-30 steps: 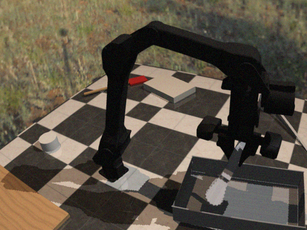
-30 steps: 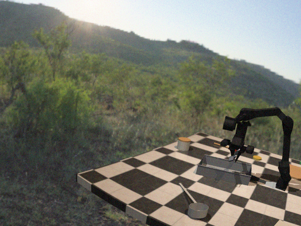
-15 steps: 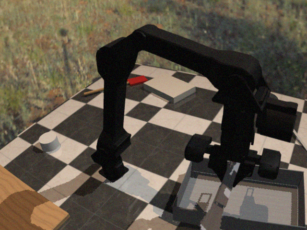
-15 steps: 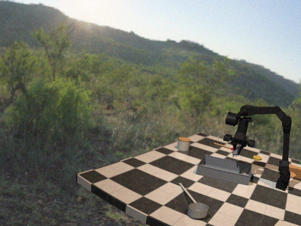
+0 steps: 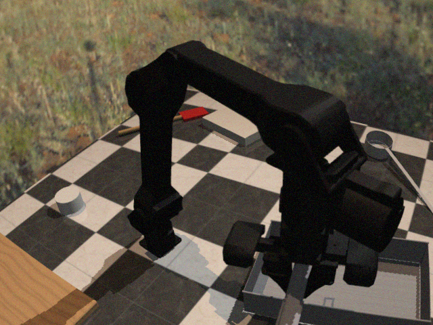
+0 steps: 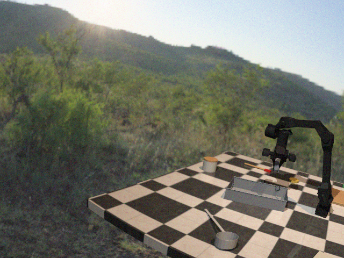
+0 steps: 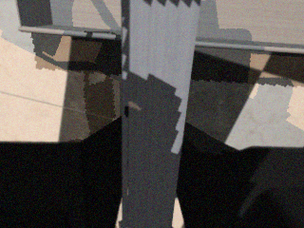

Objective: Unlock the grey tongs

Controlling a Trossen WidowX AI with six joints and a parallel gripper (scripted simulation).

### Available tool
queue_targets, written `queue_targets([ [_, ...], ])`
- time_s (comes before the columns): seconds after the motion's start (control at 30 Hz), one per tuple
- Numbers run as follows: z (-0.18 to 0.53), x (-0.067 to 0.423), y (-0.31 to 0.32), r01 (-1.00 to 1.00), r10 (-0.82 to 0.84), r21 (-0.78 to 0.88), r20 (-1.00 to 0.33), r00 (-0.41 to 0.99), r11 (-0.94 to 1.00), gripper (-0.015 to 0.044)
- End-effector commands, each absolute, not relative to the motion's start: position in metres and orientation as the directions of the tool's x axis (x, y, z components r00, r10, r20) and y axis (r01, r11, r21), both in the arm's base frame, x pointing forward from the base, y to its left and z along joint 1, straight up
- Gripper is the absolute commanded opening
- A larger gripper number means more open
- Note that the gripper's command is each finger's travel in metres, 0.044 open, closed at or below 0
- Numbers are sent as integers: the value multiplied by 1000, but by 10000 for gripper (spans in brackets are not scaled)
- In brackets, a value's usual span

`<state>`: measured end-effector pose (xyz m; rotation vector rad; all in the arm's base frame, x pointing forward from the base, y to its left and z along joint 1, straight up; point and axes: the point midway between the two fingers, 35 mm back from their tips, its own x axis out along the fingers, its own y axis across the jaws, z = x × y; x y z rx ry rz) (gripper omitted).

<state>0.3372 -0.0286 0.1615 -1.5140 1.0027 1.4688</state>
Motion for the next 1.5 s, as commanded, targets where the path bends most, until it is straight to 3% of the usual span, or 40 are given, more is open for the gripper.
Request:
queue_targets([
  [0.0,168,337,-54,-906,-25,-13,-999,26,-423,-150],
  [1.13,197,256,-236,-681,-38,32,-999,-7,-731,-150],
  [1.47,198,248,-246,-753,-38,31,-999,-8,-657,-150],
])
